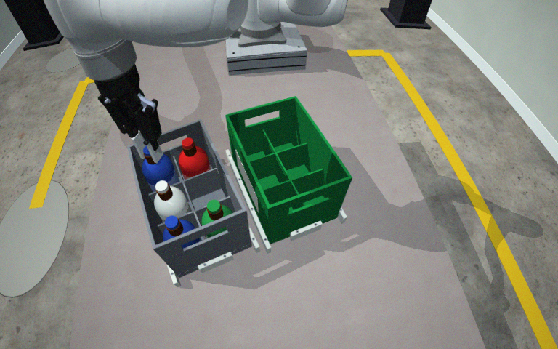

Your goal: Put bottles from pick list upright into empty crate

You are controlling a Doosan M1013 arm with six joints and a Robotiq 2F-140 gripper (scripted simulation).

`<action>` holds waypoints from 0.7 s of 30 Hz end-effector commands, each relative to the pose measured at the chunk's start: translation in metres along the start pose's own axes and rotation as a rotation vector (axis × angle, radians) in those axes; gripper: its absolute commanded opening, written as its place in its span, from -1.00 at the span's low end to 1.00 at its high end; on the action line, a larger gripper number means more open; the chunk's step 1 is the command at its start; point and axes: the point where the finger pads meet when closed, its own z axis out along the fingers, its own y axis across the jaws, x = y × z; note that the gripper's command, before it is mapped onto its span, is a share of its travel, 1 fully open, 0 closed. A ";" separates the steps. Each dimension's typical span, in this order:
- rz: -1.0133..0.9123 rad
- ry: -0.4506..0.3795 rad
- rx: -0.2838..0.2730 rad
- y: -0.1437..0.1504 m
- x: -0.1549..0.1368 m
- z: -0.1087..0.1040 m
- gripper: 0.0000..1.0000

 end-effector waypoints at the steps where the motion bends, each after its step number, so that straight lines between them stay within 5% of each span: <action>1: 0.000 0.000 0.000 0.000 0.000 -0.005 -1.00; 21: 0.000 0.000 0.000 0.000 0.000 -0.035 -1.00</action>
